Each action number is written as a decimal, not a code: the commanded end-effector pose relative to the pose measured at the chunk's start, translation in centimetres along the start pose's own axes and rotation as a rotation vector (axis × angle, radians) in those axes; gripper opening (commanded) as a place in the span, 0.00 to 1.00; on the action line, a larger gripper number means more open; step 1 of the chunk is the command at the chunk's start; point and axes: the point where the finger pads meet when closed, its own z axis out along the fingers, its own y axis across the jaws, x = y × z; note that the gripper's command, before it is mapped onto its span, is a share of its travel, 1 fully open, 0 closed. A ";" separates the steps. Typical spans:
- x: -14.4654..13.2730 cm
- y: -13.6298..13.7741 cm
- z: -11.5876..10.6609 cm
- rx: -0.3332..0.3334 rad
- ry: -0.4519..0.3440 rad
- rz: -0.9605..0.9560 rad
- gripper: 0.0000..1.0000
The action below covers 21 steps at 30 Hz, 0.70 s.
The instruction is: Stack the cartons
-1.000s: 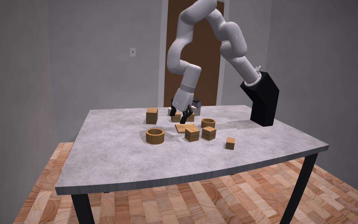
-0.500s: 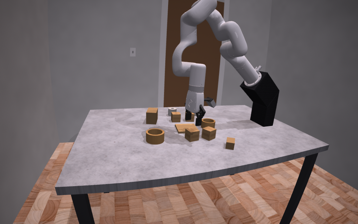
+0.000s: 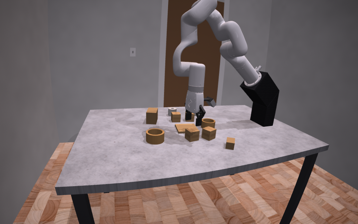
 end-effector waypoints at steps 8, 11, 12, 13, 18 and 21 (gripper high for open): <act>-0.1 0.0 0.1 -0.001 -0.001 0.000 1.00; -0.2 0.0 0.2 -0.001 0.000 0.000 1.00; -0.2 0.0 0.2 -0.001 0.000 0.000 1.00; -0.2 0.0 0.3 -0.001 0.000 0.000 1.00; -0.2 0.0 0.7 -0.001 0.000 0.000 1.00; -0.2 0.0 1.0 -0.001 0.000 0.000 1.00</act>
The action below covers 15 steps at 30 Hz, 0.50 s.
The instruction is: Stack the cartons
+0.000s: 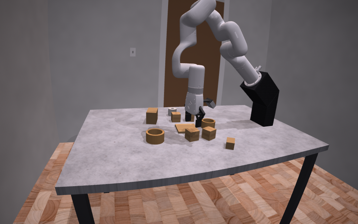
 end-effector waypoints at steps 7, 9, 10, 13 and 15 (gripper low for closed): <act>-0.1 0.0 1.2 -0.001 -0.003 0.000 1.00; -0.1 0.0 1.3 -0.001 -0.003 0.000 1.00; -0.1 0.0 1.5 -0.001 -0.003 0.000 1.00; -0.1 0.0 2.0 -0.001 -0.003 0.000 1.00; -0.1 0.0 2.3 -0.001 -0.003 0.000 1.00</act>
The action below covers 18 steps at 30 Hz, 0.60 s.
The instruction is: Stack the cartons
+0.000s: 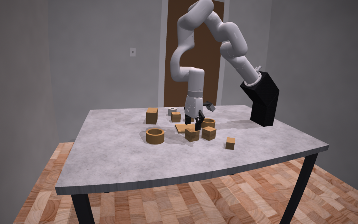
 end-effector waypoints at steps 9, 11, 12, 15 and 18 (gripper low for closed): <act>-0.1 0.0 1.9 -0.001 -0.004 0.000 1.00; -0.1 0.0 2.0 -0.001 -0.004 0.000 1.00; -0.1 0.1 2.2 -0.001 -0.004 0.000 1.00; -0.1 0.1 2.6 -0.001 -0.004 0.000 1.00; -0.1 0.1 2.9 -0.001 -0.004 0.000 1.00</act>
